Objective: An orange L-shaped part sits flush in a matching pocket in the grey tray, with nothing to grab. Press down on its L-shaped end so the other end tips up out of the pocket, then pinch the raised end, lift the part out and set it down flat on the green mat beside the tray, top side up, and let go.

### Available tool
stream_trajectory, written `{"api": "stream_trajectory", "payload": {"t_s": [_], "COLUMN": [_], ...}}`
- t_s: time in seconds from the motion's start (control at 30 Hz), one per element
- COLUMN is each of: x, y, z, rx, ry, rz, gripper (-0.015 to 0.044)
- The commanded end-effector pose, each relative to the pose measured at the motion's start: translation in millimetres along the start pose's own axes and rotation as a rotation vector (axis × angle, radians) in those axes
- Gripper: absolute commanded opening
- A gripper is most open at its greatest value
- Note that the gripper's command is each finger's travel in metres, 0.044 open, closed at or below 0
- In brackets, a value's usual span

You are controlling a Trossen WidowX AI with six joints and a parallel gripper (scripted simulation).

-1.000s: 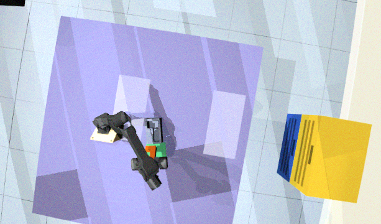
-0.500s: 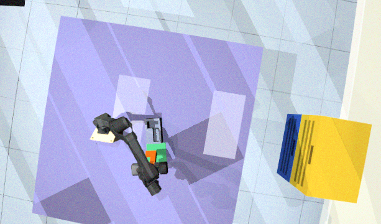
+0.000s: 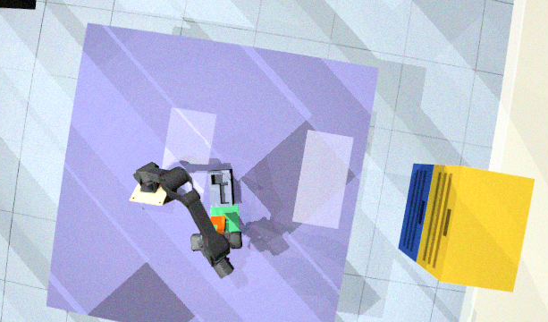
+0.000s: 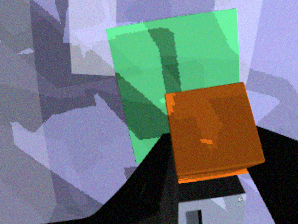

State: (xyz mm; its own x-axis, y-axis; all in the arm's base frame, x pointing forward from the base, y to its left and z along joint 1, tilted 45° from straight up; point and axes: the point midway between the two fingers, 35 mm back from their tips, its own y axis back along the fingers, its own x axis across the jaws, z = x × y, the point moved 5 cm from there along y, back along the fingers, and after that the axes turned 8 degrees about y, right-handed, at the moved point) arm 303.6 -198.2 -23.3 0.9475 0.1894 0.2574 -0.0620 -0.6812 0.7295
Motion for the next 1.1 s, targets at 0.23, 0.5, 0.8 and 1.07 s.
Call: {"api": "stream_trajectory", "payload": {"t_s": [0.23,0.5,0.8,1.07], "x": [0,0,0,0], "y": [-19,-32,-47,-54], "z": [-1,-2,-2,-2], "rx": [0.008,0.009,0.009,0.010], "ry": [-0.007,-0.007,-0.007,-0.007], "rz": [0.002,0.003,0.003,0.003], "gripper": [0.0000,0.0000,0.0000,0.0000]}}
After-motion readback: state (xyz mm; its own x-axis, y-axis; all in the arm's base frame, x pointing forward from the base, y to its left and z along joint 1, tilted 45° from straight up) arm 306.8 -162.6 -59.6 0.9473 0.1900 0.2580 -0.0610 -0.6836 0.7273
